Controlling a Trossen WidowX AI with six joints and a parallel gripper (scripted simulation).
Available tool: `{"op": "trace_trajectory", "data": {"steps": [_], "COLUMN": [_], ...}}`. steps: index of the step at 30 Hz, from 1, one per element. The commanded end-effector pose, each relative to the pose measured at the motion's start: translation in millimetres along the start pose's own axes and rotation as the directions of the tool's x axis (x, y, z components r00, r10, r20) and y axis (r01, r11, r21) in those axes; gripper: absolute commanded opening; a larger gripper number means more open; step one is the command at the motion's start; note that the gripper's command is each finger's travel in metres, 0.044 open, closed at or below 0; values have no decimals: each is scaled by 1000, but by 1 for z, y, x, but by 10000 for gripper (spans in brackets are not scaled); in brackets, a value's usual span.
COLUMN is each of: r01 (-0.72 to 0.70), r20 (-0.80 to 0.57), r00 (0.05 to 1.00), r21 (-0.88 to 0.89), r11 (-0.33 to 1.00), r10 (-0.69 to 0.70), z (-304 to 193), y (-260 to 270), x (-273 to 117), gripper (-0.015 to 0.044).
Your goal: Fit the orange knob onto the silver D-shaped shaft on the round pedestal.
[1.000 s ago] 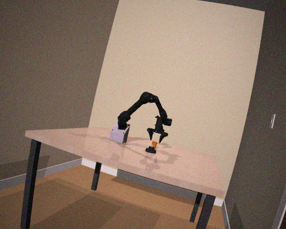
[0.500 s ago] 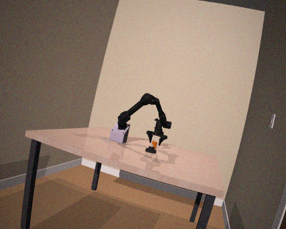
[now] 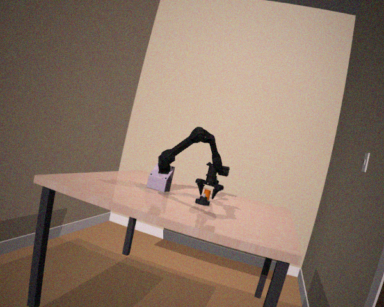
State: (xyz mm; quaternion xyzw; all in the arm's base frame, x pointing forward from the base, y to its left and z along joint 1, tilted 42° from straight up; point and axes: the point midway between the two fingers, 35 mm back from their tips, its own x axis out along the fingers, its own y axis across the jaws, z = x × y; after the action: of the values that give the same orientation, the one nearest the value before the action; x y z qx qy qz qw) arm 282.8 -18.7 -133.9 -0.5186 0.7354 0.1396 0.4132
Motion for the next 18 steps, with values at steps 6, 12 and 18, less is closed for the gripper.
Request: {"op": "trace_trajectory", "data": {"steps": [6, 12, 18], "r01": [2, 2, 2], "r20": [-6, -6, -6], "r00": [1000, 1000, 1000], "r21": [-6, -6, -6], "r11": [1000, 1000, 1000], "r10": [-2, -2, -2], "z": [-1, -1, -1], "y": [1, 1, 1], "x": [4, 4, 4], "gripper": [309, 190, 131]}}
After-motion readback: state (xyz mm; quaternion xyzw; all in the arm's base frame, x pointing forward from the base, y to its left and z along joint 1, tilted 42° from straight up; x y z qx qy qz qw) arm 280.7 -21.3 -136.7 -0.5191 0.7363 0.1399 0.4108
